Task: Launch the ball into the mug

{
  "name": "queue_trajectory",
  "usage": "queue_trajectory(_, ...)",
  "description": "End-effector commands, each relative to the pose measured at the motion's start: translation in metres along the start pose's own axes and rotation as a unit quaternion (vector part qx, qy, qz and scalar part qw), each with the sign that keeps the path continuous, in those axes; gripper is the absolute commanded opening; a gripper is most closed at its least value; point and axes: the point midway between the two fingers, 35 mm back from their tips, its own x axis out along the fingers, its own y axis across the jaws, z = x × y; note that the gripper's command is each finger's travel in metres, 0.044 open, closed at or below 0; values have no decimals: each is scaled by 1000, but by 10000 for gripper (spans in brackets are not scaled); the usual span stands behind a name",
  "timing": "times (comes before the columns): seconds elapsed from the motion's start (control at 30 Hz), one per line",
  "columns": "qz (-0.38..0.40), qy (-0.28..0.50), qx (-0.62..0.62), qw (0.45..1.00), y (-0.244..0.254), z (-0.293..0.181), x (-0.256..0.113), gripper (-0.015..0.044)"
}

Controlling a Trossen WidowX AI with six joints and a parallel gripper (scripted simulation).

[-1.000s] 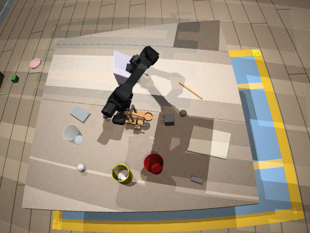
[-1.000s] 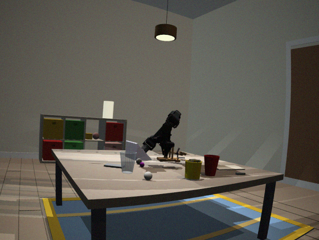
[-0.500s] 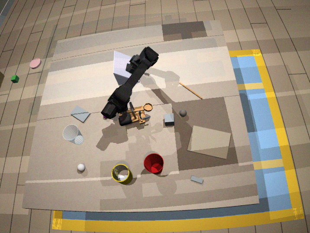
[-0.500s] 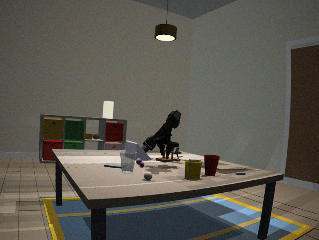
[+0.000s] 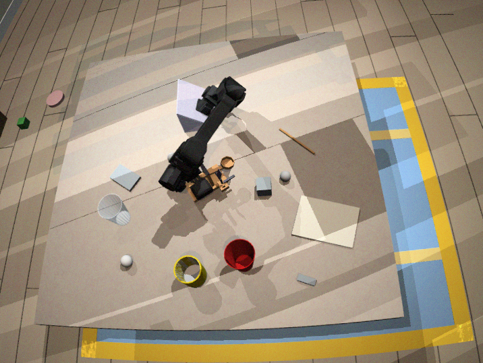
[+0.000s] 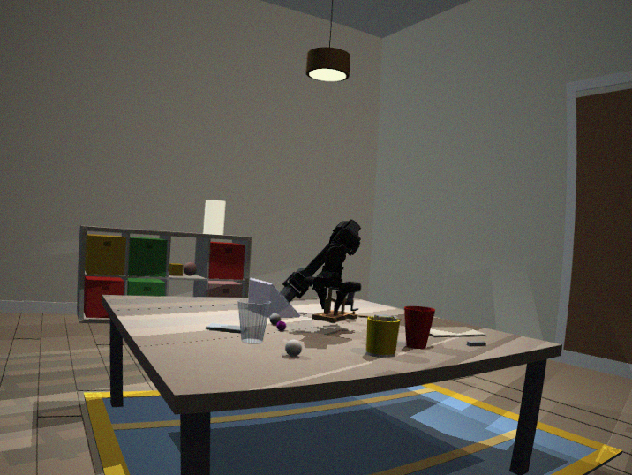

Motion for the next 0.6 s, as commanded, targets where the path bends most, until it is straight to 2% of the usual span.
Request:
queue_trajectory(0.0,6,-3,-8,1000,4,2,-3,0)
queue_trajectory(0.57,7,-3,-8,1000,6,3,24,0)
